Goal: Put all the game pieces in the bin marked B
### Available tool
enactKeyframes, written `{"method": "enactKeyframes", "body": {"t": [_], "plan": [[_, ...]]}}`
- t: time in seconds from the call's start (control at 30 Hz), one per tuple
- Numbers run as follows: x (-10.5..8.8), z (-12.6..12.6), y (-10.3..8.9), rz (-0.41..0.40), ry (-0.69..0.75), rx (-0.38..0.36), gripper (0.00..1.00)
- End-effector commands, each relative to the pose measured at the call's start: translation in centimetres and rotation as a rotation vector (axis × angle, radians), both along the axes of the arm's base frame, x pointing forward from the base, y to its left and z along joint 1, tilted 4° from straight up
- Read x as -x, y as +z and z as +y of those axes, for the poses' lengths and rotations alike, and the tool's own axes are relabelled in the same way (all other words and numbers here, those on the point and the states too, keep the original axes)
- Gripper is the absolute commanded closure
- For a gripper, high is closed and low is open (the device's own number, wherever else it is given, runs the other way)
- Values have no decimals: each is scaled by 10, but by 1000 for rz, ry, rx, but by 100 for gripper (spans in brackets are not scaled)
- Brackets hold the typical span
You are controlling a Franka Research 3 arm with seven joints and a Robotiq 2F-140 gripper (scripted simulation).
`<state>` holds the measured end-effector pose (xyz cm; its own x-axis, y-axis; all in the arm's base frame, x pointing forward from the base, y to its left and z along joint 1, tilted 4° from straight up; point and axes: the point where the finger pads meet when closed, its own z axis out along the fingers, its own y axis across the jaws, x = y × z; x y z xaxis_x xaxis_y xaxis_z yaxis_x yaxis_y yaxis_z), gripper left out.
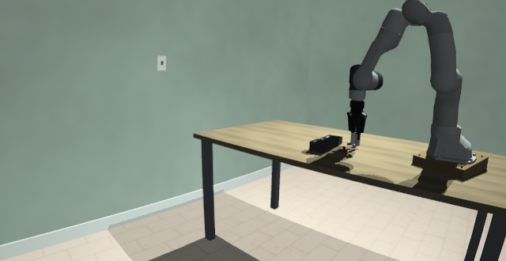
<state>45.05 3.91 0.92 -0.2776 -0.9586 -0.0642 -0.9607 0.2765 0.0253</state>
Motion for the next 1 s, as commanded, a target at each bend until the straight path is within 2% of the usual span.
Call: {"method": "enactKeyframes", "body": {"t": [0.0,0.33,0.97], "plan": [[-10,1,1,-26,5,-1,81],[-8,1,-11,-26,5,-1,81],[-5,1,-11,-26,5,-1,81]]}}
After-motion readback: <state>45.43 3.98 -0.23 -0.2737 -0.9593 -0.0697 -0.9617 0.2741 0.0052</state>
